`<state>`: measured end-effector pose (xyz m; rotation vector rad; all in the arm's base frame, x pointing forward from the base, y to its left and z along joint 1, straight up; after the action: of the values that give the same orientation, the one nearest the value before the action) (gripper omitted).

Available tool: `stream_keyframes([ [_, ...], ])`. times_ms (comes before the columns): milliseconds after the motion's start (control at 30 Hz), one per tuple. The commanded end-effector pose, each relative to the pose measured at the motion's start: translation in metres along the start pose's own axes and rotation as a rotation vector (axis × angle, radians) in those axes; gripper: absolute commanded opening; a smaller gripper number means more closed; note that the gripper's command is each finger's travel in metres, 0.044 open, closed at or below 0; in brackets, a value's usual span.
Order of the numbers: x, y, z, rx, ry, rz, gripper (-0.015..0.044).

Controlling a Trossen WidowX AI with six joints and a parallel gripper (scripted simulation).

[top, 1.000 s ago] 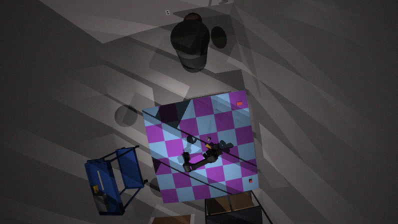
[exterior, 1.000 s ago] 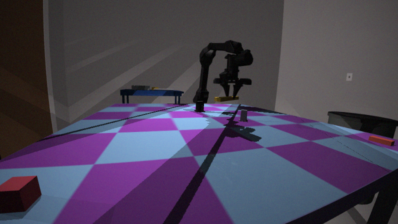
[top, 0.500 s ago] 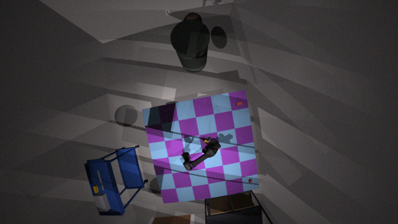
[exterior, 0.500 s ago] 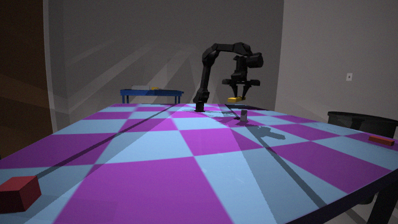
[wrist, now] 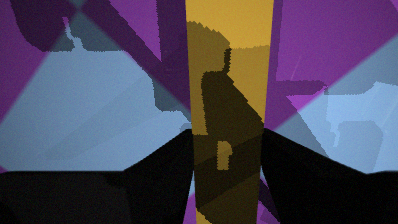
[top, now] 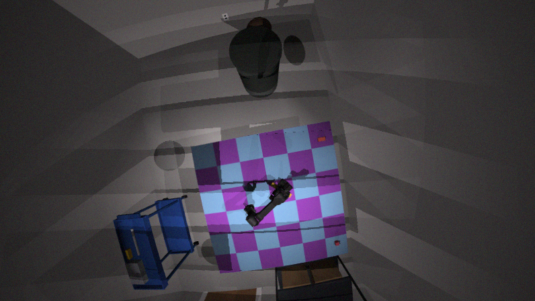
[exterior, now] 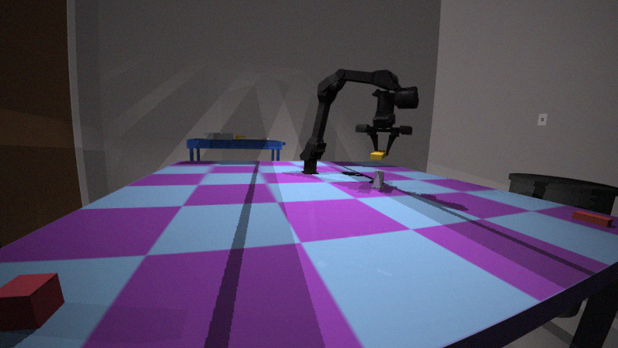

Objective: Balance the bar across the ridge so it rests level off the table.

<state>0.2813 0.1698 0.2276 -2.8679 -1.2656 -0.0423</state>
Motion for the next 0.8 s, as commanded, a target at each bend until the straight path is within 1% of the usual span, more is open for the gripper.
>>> stream_keyframes([
  [0, 0.003, -0.003, -0.001, -0.004, 0.003, -0.006, 0.0],
  [767, 0.002, -0.004, 0.035, -0.004, 0.003, -0.007, 0.0],
])
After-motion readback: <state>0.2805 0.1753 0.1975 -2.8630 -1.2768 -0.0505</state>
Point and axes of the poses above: the point midway between the two fingers, 35 mm back from their tips, its own z axis out along the fingers, its own x axis across the jaws, y = z × x, the point moved 7 cm from there along -z, back along the fingers, and after that the axes turned 1 degree about -z, right-handed, at the moved point
